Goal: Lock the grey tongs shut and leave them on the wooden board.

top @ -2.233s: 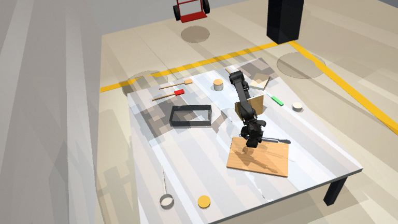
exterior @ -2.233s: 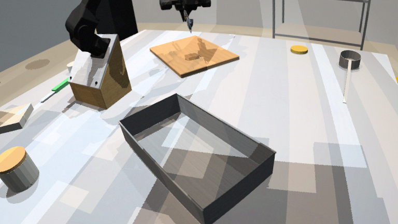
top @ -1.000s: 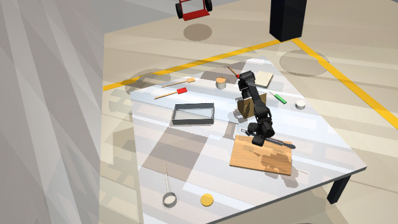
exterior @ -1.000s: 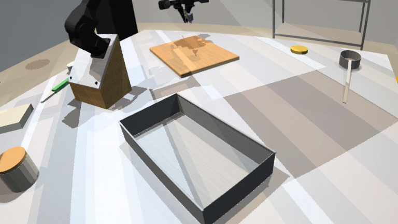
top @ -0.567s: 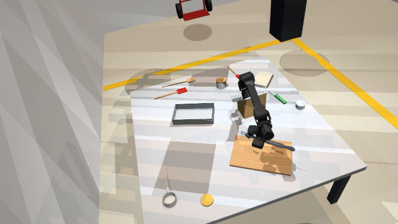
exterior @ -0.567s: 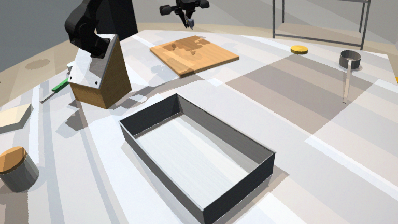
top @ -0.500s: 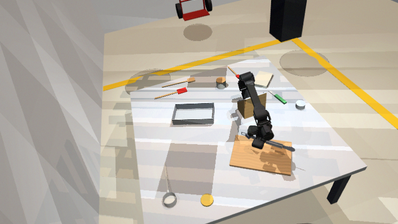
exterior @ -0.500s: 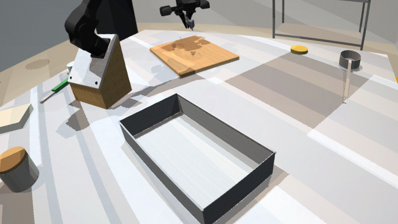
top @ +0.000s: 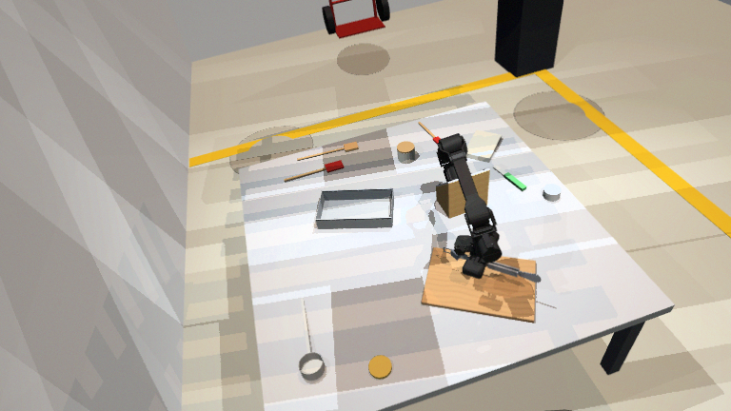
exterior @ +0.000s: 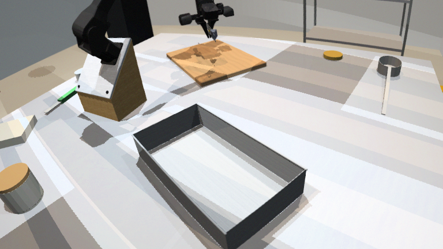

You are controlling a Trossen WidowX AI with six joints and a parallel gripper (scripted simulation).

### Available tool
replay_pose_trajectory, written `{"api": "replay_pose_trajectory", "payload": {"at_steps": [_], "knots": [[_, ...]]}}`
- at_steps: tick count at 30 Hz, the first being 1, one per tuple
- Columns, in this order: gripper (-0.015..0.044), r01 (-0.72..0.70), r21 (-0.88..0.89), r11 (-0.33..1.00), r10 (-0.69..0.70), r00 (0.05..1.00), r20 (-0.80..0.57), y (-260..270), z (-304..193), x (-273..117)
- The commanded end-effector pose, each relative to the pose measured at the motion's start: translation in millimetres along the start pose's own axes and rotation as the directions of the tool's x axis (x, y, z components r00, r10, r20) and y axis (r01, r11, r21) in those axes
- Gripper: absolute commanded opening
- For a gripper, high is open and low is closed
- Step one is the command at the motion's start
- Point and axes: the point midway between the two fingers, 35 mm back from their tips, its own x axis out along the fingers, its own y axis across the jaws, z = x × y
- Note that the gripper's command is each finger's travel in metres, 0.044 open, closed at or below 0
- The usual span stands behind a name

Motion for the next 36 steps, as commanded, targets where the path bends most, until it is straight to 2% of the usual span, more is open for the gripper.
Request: {"api": "replay_pose_trajectory", "payload": {"at_steps": [1, 30, 36], "knots": [[-0.015, -0.005, -0.004, 1.0, 0.005, 1.0, -0.001, -0.5, 1.0, 6.7], [-0.015, -0.02, -0.007, 1.0, 0.019, 1.0, -0.014, -6.0, 5.0, 42.3], [0.0007, -0.014, -0.004, 1.0, 0.014, 1.0, -0.014, -6.8, 4.9, 41.8]]}}
